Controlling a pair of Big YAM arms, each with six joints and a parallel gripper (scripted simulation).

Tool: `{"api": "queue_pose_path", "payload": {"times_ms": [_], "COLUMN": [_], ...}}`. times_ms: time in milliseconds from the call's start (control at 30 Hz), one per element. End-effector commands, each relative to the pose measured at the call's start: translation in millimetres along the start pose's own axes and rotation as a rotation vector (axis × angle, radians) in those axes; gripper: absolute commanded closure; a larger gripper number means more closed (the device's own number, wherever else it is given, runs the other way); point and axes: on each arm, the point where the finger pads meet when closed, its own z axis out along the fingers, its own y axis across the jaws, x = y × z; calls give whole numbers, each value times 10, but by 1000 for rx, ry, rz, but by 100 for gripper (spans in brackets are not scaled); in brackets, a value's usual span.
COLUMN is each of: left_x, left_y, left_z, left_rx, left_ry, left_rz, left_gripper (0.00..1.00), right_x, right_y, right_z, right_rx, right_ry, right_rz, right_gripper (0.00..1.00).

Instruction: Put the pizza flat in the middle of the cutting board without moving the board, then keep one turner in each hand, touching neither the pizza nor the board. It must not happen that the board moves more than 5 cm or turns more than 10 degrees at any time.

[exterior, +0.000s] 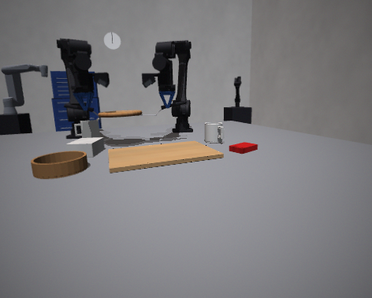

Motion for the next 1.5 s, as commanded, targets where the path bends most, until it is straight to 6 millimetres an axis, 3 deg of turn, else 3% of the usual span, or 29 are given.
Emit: {"api": "queue_pose_path", "payload": {"times_ms": [0,300,533,800,1067,1367,1467], "left_x": [13,96,286,383,535,660,685], "left_y": [337,511,717,935,1148,1373,1418], "left_z": [-173,-222,-120,-240,-123,-264,-216], "left_rx": [-57,-73,-57,-64,-62,-70,-52], "left_ry": [-26,-24,-20,-21,-16,-15,-11], "left_rz": [20,14,52,41,79,68,96], "left_gripper": [94,94,94,94,94,94,94], "right_x": [-239,-327,-496,-609,-754,-889,-930], "right_y": [-385,-495,-738,-888,-1074,-1263,-1344], "right_z": [-288,-325,-253,-300,-253,-325,-328], "right_rx": [84,94,82,74,84,79,92], "right_ry": [-42,-52,-47,-42,-51,-46,-56], "right_rz": [14,15,40,43,67,72,85], "right_gripper": [94,94,94,94,94,94,94]}}
